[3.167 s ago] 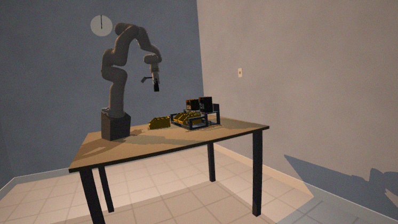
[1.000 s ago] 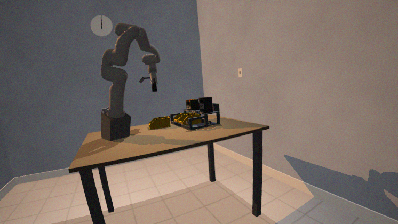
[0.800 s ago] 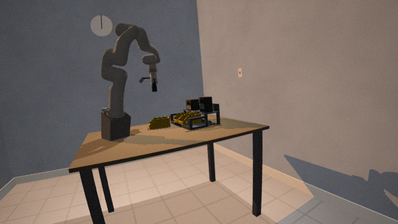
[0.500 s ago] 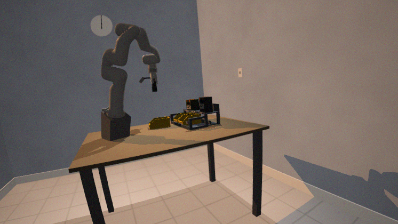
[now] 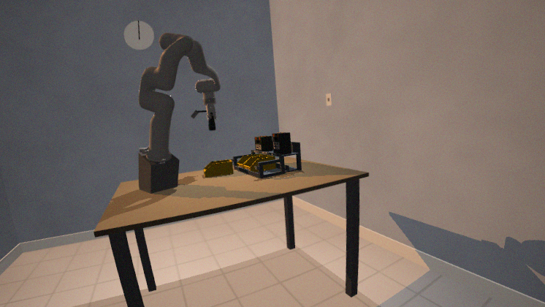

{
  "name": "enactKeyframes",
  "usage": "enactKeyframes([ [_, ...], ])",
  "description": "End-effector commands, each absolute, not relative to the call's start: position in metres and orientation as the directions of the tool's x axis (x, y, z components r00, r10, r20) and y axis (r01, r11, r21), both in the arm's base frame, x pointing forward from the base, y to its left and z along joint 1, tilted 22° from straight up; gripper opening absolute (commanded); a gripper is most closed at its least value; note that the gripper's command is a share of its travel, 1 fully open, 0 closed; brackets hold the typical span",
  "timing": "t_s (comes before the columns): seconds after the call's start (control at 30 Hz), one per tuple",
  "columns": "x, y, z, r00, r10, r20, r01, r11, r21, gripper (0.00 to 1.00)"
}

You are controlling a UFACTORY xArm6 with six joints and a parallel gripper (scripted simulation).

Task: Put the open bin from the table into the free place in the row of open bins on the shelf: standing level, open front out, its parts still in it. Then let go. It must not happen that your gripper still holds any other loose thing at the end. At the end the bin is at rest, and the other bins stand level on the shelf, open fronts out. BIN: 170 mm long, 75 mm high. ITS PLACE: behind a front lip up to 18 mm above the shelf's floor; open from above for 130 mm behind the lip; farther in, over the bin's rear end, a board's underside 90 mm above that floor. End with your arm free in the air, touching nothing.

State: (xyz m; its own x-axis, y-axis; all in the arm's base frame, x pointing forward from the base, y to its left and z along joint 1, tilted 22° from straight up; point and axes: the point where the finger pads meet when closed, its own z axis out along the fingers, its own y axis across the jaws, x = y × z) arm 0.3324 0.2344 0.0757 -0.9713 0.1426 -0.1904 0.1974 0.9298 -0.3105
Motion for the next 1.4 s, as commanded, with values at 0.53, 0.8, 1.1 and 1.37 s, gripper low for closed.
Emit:
enactKeyframes([
  [0.53,0.340,0.221,0.039,-0.971,0.142,-0.193,0.198,0.930,-0.310,1.00],
  [0.8,0.340,0.221,0.039,-0.971,0.142,-0.193,0.198,0.930,-0.310,1.00],
  [1.1,0.338,0.224,0.048,-0.971,0.142,-0.193,0.198,0.930,-0.310,1.00],
  [1.37,0.338,0.224,0.048,-0.971,0.142,-0.193,0.198,0.930,-0.310,1.00],
])
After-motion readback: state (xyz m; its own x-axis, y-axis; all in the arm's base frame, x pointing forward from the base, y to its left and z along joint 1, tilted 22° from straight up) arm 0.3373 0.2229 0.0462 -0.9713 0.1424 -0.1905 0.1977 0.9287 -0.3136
